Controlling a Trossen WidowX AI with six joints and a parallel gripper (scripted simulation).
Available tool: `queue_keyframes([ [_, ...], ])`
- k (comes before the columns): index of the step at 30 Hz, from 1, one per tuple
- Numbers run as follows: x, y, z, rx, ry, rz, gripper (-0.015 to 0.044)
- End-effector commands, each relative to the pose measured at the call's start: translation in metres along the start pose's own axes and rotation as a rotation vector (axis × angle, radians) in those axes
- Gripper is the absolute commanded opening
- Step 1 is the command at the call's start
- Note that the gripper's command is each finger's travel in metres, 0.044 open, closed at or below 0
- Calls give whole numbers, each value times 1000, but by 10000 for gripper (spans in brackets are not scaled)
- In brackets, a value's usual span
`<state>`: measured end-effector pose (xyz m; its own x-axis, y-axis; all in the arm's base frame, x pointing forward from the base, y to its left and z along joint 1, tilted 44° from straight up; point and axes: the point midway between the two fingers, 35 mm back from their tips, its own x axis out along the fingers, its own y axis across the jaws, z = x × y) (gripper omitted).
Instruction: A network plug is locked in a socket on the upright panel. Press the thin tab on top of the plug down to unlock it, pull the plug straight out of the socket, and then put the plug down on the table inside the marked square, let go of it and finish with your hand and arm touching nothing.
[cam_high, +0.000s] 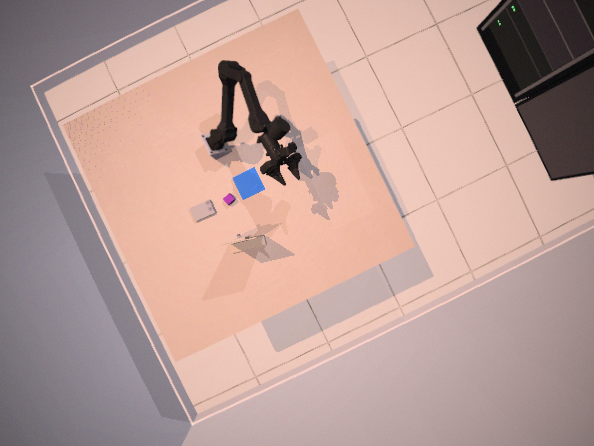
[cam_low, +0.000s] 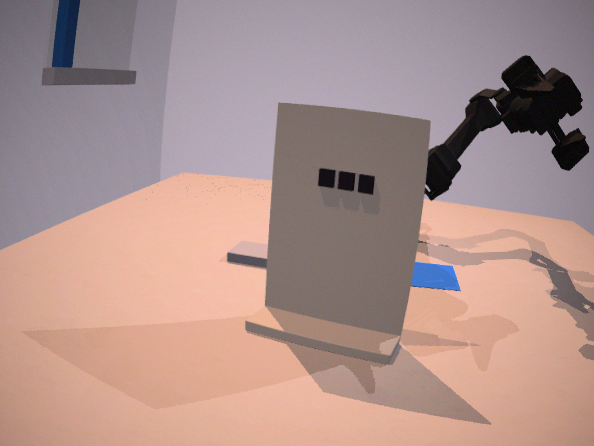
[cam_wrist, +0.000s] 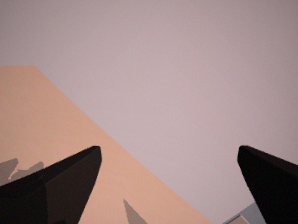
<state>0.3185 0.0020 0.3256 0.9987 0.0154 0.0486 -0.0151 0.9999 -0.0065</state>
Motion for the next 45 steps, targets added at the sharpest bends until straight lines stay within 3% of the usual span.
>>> queue_keyframes([
  [1, 1, 0, -1, -3, 1, -2, 374],
  [10, 22, -21, -60, -164, 83, -72, 156],
  [25, 21, -59, -166, -447, 258, -166, 156],
  [45, -38, -94, -268, -777, 519, -210, 156],
])
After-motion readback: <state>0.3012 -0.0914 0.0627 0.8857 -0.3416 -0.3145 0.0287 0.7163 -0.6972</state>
